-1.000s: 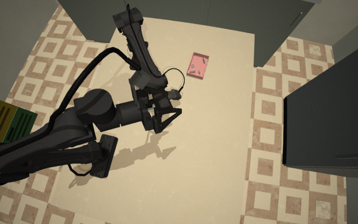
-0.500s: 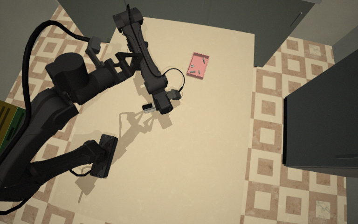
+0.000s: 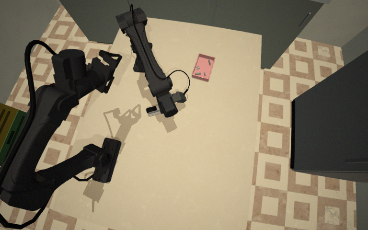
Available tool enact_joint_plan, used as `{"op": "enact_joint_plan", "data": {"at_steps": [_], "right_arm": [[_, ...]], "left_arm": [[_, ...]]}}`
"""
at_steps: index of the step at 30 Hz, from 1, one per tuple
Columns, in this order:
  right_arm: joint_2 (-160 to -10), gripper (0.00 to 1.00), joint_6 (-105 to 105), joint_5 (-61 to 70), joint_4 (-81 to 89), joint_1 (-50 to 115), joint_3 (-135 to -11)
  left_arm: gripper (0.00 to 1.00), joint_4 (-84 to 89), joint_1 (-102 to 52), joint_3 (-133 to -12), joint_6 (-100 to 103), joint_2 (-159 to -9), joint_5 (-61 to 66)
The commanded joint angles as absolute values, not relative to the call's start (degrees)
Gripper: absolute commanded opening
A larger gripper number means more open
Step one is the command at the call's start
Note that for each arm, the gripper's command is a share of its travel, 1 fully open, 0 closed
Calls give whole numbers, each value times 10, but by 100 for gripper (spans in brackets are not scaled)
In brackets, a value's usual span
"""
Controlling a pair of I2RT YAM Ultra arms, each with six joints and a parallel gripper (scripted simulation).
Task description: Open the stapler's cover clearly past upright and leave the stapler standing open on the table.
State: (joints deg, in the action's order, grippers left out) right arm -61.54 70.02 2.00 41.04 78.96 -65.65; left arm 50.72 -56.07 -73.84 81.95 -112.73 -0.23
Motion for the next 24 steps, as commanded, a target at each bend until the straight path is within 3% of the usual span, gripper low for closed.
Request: {"op": "enact_joint_plan", "data": {"at_steps": [1,24], "right_arm": [[-629,100,782,-13,474,806,-646],[-704,100,1119,-124,667,901,-565]], "left_arm": [[29,507,-559,-747,818,-1134,0],[29,507,-559,-747,818,-1134,0]]}}
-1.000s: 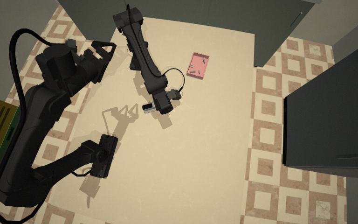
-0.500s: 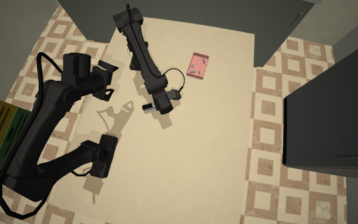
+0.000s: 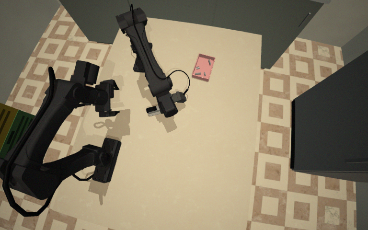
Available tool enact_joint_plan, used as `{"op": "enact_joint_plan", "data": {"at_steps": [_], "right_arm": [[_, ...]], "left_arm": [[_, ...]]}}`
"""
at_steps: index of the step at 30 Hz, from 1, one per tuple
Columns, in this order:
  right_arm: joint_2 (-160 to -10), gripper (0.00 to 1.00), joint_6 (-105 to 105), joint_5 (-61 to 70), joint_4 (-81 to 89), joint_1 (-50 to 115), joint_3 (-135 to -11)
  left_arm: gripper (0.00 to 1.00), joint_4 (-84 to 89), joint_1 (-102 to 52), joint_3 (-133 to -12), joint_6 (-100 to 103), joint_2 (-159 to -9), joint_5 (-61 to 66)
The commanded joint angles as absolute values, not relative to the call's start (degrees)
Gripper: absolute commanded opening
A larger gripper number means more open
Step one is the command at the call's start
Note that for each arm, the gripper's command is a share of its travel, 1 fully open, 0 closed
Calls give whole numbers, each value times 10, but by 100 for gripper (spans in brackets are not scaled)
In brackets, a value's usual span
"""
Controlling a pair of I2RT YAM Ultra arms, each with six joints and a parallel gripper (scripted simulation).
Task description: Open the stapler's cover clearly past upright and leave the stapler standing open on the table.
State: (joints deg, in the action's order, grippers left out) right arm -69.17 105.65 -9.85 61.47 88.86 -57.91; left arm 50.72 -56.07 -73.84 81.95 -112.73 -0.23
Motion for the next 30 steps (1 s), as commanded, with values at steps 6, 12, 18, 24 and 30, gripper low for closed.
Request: {"op": "enact_joint_plan", "data": {"at_steps": [6,12,18,24,30], "right_arm": [[-716,100,1146,-138,682,920,-547],[-711,100,1135,-134,671,924,-542],[-711,89,1132,-133,668,924,-542],[-673,46,1037,-86,573,889,-513],[-623,46,959,-62,507,859,-460]], "left_arm": [[29,507,-559,-747,818,-1134,0],[29,507,-559,-747,818,-1134,0],[29,507,-559,-747,818,-1134,0],[29,507,-559,-747,818,-1134,0],[29,507,-559,-747,818,-1134,0]]}}
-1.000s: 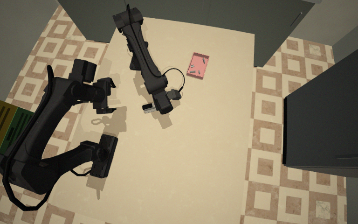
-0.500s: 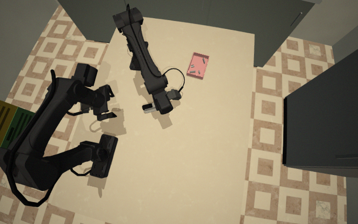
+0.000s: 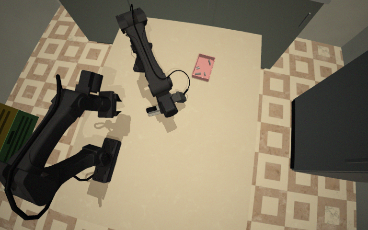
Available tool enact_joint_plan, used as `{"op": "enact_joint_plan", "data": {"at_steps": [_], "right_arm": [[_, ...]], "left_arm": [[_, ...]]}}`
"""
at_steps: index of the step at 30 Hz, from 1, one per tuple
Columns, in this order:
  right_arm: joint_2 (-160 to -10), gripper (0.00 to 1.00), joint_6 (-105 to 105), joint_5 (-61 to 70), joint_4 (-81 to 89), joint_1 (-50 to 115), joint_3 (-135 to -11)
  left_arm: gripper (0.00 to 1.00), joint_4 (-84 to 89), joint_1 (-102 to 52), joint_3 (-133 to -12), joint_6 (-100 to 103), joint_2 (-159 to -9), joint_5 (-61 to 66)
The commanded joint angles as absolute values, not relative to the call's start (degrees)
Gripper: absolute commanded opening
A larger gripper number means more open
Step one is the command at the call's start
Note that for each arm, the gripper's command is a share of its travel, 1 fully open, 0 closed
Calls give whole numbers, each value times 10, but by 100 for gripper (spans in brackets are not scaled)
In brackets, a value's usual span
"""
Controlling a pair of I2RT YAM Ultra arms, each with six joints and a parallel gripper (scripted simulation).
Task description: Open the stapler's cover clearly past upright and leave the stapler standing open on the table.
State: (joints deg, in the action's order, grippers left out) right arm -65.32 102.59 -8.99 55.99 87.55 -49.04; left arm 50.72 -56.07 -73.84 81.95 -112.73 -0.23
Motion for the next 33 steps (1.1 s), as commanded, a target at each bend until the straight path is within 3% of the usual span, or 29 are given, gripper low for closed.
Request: {"op": "enact_joint_plan", "data": {"at_steps": [1,13,33], "right_arm": [[-611,46,943,-59,495,853,-447],[-504,46,781,-55,370,818,-334],[-354,46,416,-165,125,852,-152]], "left_arm": [[29,507,-559,-747,818,-1134,0],[29,507,-559,-747,818,-1134,0],[29,507,-559,-747,818,-1134,0]]}}
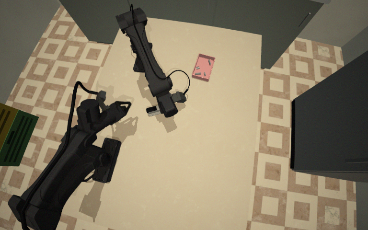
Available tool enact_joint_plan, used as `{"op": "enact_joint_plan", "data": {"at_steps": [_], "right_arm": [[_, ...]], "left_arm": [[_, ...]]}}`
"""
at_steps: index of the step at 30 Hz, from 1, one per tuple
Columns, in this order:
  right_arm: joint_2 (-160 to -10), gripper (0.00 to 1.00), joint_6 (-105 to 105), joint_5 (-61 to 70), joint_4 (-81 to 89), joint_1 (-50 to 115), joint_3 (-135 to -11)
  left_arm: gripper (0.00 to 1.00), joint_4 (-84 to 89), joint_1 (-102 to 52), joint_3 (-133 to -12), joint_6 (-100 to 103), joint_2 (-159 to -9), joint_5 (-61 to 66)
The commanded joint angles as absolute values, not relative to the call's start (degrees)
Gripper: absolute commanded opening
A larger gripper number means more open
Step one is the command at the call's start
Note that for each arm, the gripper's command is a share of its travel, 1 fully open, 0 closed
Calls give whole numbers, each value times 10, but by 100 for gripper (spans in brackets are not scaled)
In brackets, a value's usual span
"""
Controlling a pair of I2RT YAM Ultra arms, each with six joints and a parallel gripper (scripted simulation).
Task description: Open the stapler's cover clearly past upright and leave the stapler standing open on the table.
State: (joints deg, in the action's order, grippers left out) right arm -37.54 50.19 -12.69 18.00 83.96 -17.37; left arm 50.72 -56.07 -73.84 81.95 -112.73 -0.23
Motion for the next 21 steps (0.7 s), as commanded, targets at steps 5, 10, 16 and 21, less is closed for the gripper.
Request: {"op": "enact_joint_plan", "data": {"at_steps": [5,10,16,21], "right_arm": [[-350,46,325,-217,63,883,-112],[-353,46,240,-278,6,920,-81],[-373,46,159,-346,-52,954,-59],[-415,46,67,-419,-121,988,-37]], "left_arm": [[29,507,-559,-747,818,-1134,0],[29,507,-559,-747,818,-1134,0],[29,507,-559,-747,818,-1134,0],[29,507,-559,-747,818,-1134,0]]}}
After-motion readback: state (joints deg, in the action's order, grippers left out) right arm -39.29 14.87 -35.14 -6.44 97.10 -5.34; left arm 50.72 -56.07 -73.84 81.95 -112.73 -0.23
